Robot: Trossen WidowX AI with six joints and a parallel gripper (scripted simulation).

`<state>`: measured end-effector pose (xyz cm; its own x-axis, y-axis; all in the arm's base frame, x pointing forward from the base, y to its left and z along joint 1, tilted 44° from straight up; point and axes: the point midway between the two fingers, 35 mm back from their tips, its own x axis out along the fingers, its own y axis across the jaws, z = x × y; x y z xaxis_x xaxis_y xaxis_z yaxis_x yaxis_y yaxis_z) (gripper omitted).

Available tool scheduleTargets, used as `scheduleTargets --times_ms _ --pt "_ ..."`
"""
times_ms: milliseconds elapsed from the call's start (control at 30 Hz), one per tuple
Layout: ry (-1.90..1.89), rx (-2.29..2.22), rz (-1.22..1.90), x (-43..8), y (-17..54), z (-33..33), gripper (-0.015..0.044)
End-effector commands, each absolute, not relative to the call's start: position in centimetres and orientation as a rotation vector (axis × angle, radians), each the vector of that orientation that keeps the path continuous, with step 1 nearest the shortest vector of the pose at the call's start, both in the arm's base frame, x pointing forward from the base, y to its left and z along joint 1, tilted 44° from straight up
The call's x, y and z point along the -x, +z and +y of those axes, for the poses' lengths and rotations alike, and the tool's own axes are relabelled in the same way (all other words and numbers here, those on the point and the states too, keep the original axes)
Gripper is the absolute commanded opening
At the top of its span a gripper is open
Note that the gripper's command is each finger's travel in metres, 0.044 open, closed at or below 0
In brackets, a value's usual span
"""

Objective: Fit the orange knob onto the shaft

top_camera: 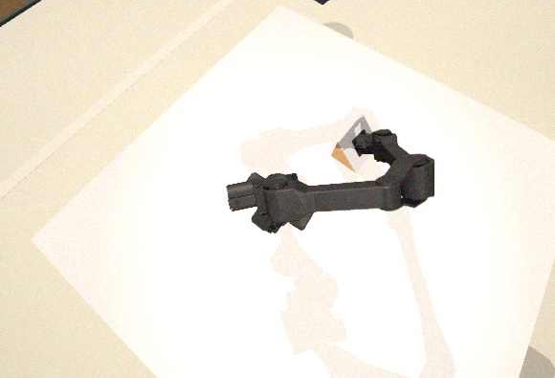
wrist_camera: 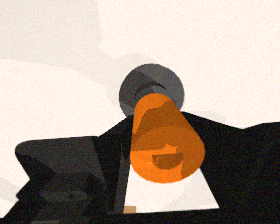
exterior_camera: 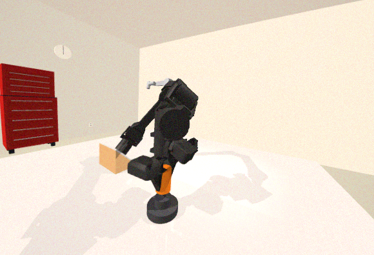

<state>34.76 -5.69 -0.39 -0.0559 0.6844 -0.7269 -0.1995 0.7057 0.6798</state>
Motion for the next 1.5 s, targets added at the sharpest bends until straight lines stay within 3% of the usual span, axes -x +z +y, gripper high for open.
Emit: scheduleTargets --times_ms 0,1467 --pt "0.754 -0.428 1.453 -34.89 -0.30 -5.81 0.0000" --pt "0.896 -0.267 1.358 -34.99 -0.43 -5.98 0.0000"
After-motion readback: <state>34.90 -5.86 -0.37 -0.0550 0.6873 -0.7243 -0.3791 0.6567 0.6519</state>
